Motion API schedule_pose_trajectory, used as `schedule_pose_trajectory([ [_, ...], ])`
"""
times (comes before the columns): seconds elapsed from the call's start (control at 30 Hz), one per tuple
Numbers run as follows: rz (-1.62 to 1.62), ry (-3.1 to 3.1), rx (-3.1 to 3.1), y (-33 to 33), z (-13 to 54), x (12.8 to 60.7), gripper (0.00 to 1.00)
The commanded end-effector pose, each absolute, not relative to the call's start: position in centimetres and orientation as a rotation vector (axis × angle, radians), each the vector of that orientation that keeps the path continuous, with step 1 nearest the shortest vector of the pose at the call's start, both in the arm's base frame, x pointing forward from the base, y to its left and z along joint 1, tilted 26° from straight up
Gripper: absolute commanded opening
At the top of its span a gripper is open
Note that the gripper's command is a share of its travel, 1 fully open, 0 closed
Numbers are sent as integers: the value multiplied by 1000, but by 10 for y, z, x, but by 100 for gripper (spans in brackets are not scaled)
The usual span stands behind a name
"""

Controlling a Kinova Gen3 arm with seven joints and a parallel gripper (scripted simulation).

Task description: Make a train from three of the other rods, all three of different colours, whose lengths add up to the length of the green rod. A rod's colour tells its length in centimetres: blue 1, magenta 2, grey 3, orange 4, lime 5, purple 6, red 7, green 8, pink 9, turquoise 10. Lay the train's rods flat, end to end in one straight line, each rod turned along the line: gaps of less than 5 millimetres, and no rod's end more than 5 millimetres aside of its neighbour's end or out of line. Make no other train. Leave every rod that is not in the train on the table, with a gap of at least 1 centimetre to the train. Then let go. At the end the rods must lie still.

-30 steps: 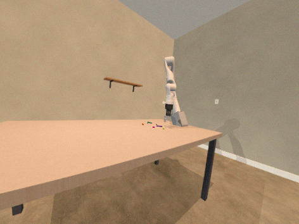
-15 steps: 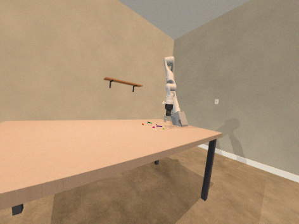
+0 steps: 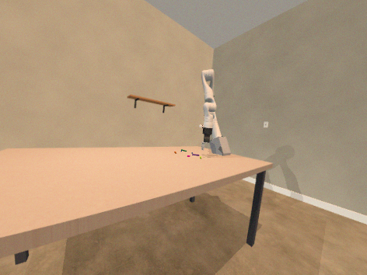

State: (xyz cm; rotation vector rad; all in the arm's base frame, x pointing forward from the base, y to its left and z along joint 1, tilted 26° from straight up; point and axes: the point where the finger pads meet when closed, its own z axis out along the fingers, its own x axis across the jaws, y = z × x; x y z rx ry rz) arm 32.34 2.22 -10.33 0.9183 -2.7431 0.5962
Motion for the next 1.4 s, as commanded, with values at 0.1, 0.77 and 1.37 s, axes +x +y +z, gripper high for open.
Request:
schedule_pose_trajectory([
  [0.1,615,-2795,792,20,-102,323,100],
  [0.77,723,-3019,-665,14,-100,319,100],
  [1.37,688,-2897,-1402,24,-103,327,100],
])
